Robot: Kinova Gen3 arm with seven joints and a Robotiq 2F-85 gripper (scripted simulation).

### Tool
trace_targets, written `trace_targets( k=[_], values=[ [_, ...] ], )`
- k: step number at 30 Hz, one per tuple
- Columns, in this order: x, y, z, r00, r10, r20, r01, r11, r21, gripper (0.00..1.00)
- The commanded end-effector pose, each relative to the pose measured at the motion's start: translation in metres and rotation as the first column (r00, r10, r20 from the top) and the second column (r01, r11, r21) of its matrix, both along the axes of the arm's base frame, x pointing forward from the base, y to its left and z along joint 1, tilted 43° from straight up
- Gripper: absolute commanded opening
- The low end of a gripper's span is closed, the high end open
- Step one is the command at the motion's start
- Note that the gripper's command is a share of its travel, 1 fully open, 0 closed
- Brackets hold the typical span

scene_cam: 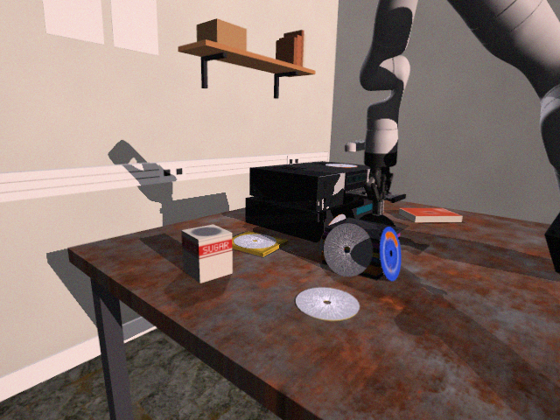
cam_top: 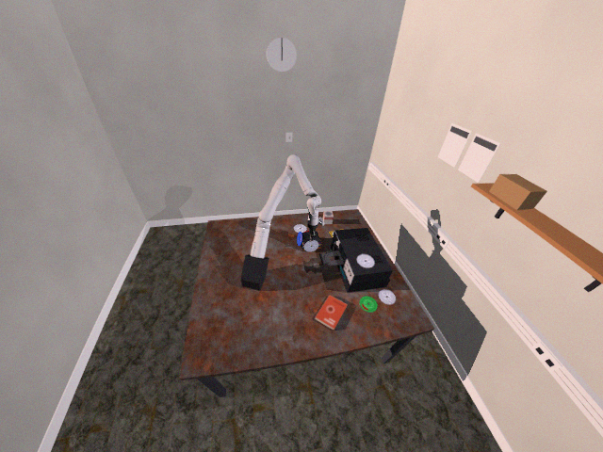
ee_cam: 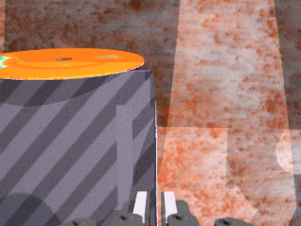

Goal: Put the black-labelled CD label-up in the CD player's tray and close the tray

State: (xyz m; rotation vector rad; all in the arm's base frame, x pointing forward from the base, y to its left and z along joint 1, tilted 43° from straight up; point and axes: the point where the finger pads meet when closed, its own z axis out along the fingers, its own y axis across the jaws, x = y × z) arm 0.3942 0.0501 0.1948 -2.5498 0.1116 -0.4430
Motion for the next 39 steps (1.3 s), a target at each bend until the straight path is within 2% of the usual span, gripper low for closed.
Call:
trace_targets(
  k=[1, 16, 17, 39],
  values=[
    [0.0002, -0.0005, 0.0004, 1.000, -0.001, 0.001, 0.001, 1.000, 0.000, 0.16],
    [0.0002, -0.0005, 0.0004, 1.000, -0.001, 0.001, 0.001, 1.000, 0.000, 0.16],
    [0.0002, -0.0005, 0.0004, 1.000, -0.001, 0.001, 0.001, 1.000, 0.000, 0.11],
    [0.0002, -0.0005, 0.0004, 1.000, -0.001, 0.001, 0.001, 1.000, 0.000, 0.11]
  ],
)
